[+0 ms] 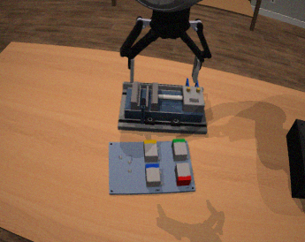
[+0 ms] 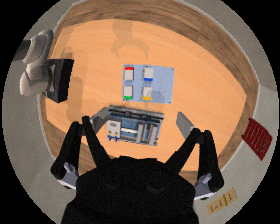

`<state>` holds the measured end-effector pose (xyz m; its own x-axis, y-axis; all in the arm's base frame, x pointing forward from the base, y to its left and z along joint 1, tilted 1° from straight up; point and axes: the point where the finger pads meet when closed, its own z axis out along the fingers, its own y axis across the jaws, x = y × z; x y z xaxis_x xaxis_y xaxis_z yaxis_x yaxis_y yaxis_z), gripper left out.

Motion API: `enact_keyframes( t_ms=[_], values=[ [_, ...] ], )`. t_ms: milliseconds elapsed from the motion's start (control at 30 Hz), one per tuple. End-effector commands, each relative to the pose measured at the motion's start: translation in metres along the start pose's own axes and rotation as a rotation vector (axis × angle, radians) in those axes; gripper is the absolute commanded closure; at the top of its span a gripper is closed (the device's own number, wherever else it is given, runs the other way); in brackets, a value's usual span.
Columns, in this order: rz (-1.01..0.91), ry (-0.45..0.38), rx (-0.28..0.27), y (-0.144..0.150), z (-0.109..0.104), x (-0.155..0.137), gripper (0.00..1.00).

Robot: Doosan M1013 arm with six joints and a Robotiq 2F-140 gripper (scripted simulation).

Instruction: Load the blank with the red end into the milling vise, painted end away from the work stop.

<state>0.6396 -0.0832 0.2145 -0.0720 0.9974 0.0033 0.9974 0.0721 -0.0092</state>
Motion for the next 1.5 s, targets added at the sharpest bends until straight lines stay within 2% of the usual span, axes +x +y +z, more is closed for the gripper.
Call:
enact_keyframes(
  t_ms=[0,1467],
  values=[
    [0.000,0.000,0.000,-0.0002,-0.0001,0.0003,0.00],
    [0.000,0.000,0.000,-0.0049,-0.0001,0.0086,0.00]
  ],
)
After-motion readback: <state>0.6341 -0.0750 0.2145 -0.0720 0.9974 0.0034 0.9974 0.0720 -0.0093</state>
